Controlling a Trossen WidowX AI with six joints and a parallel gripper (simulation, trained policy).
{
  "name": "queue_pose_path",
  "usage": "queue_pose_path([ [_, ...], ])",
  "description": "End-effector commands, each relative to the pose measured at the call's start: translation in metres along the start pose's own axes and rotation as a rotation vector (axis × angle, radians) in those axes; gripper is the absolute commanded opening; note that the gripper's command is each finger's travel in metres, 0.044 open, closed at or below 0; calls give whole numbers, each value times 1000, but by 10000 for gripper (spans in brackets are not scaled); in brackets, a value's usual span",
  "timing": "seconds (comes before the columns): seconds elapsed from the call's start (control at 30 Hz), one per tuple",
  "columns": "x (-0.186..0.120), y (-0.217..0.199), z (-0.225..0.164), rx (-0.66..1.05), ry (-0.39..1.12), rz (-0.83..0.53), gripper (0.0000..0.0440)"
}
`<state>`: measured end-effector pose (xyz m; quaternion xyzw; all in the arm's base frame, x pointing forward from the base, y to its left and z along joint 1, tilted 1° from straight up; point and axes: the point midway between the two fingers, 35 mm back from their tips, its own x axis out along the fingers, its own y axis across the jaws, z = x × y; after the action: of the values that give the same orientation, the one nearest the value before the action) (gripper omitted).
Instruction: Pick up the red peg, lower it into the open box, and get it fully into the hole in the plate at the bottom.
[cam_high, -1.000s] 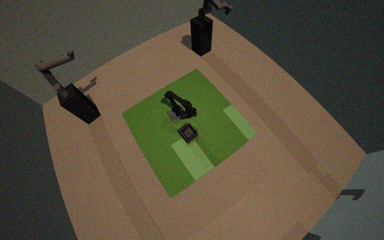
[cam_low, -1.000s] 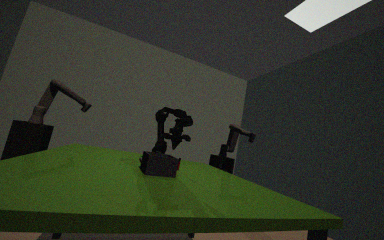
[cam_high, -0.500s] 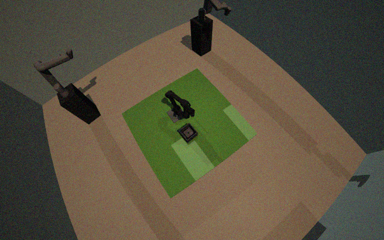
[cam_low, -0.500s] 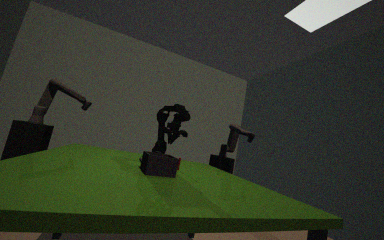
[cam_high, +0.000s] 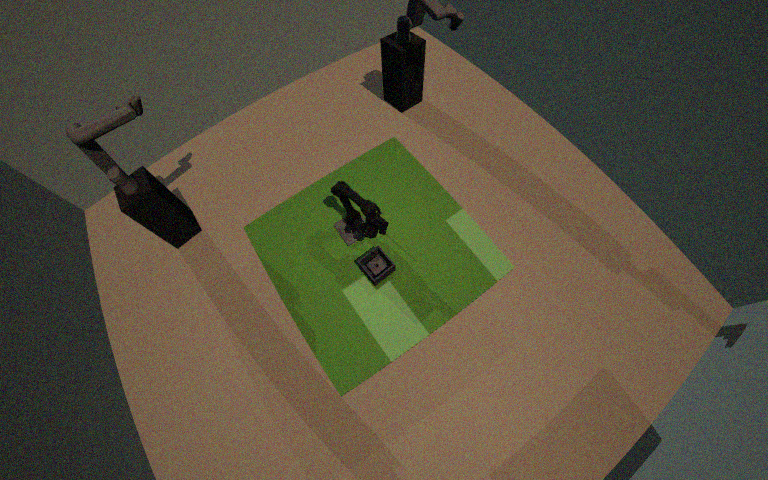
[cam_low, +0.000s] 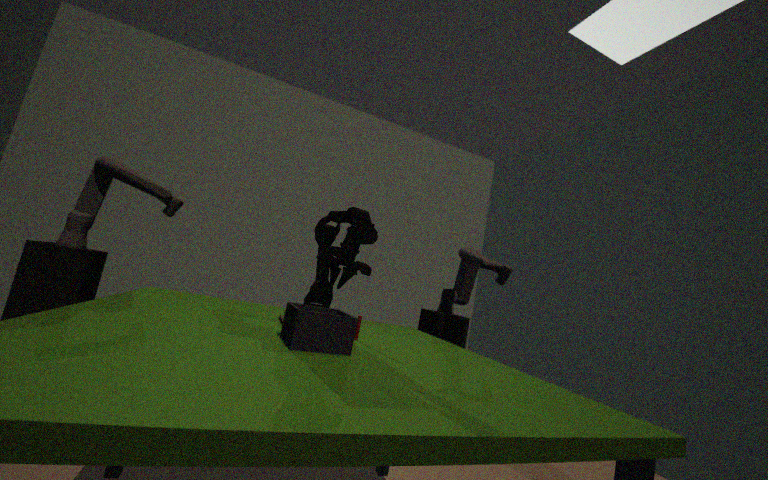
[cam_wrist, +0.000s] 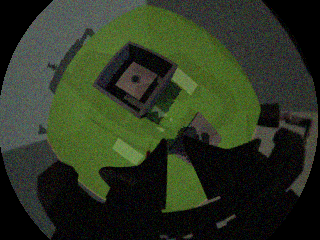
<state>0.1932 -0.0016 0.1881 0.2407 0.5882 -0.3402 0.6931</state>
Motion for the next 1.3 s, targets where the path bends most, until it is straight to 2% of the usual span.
queue_pose_path([
  [0.0, 1, -1, -1, 14, 14, -12, 127],
  [0.6, -2, -3, -8, 26, 26, -19, 188],
  [1.27, -20, 11, -26, -107, -5, 55, 278],
])
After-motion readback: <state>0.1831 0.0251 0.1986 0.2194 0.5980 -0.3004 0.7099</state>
